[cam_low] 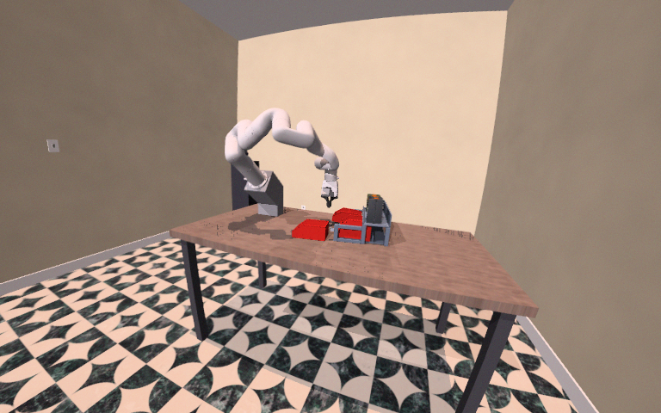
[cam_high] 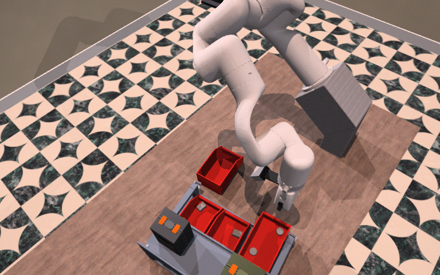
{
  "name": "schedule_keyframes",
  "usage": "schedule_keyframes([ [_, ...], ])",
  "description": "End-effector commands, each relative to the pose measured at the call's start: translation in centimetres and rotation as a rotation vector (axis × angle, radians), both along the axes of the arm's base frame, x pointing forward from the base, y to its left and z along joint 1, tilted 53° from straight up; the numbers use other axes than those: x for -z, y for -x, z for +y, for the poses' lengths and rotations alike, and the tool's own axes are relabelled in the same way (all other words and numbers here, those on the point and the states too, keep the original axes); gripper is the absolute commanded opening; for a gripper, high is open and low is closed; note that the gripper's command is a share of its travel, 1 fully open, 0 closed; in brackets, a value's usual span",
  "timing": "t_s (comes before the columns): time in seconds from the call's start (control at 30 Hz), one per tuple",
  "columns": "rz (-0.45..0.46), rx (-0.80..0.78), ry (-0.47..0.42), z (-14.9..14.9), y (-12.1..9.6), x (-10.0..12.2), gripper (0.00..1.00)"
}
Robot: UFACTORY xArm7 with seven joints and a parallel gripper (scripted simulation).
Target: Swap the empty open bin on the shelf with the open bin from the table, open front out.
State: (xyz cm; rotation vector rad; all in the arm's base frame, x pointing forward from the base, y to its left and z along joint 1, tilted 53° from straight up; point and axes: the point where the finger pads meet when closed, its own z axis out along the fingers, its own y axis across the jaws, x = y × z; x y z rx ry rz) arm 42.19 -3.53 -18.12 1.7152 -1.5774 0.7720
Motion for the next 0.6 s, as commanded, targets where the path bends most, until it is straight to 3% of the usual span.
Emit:
schedule_keyframes([
  [0.0,-0.002,-0.003,-0.004,-0.9,-0.1,0.8,0.0],
  [0.57,-0.002,-0.003,-0.004,-4.6,-0.1,3.7,0.0],
])
